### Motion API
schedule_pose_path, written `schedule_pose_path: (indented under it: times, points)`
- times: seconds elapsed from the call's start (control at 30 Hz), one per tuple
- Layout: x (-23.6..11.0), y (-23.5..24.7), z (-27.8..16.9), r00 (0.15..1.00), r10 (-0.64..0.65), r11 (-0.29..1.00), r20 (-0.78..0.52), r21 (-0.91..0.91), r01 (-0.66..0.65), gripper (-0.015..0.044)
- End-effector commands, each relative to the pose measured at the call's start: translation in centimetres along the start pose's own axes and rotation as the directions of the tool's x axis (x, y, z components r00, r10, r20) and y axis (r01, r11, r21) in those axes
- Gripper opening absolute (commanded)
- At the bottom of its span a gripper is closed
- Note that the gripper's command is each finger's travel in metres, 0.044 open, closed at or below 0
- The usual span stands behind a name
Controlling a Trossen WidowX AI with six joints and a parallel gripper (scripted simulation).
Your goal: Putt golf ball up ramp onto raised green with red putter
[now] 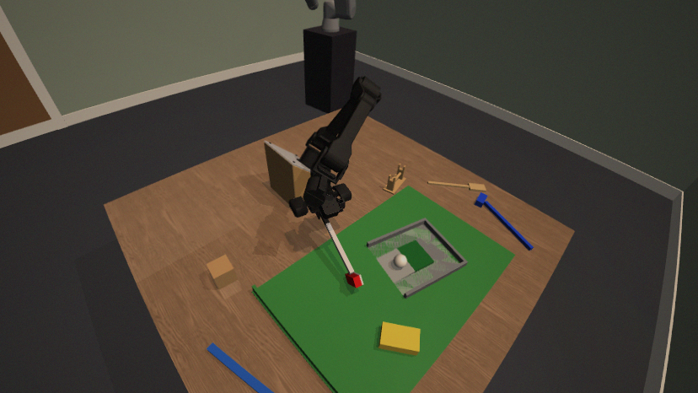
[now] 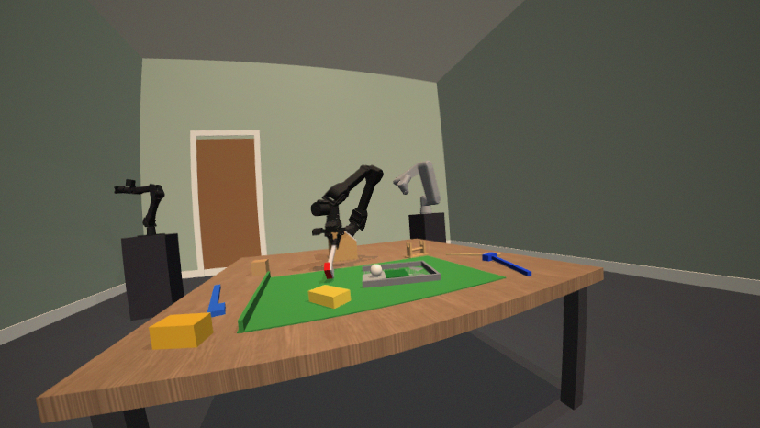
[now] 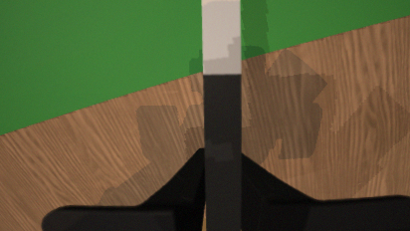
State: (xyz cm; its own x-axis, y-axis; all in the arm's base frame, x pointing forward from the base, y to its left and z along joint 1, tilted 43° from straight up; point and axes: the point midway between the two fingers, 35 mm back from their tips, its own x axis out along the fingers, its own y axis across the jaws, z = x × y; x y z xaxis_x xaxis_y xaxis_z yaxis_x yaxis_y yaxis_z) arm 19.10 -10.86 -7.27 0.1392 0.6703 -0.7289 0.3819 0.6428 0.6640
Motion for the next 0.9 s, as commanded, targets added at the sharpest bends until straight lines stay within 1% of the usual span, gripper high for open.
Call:
schedule_pose_path:
  times: [0.0, 0.1, 0.17, 0.27, 0.3, 0.87]
  points:
    - [-2.7, -0.1, 0.5, 1.0, -0.009, 1.0, 0.02, -0.009, 0.009, 0.0]
    - [-4.7, 0.0, 0.3, 1.0, -0.009, 1.0, 0.019, -0.009, 0.009, 0.0]
    - [-5.2, 0.0, 0.2, 1.0, -0.009, 1.0, 0.019, -0.009, 0.009, 0.0]
    - [-5.2, 0.0, 0.2, 1.0, -0.009, 1.0, 0.019, -0.009, 0.009, 0.0]
    - [-4.4, 0.0, 0.1, 1.0, -0.005, 1.0, 0.016, -0.001, 0.005, 0.0]
    - [-4.4, 0.0, 0.1, 1.0, -0.005, 1.0, 0.016, -0.001, 0.005, 0.0]
